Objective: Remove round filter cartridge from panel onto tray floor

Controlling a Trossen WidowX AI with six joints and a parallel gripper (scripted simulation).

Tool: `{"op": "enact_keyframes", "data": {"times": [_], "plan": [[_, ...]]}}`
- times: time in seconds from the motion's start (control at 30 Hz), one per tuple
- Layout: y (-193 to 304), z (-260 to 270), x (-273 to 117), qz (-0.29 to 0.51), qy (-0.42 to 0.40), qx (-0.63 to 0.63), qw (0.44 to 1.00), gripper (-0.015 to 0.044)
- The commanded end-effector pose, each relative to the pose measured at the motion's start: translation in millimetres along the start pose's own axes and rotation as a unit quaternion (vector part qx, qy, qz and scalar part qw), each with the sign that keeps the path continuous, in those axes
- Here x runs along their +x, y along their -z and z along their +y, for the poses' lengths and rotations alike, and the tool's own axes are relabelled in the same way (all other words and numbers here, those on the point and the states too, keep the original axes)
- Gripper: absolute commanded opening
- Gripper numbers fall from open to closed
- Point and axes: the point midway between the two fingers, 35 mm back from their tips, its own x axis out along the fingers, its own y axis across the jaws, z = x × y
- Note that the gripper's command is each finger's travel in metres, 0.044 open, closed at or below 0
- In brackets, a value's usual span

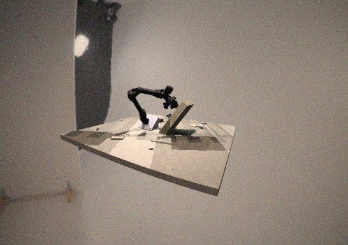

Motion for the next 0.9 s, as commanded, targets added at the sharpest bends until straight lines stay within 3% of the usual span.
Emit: {"op": "enact_keyframes", "data": {"times": [0.0,0.87], "plan": [[0,-1,1,0.001,0.001,-0.002,1.0,0.0093],[0,-1,13,0.001,0.001,-0.002,1.0,0.0093]]}}
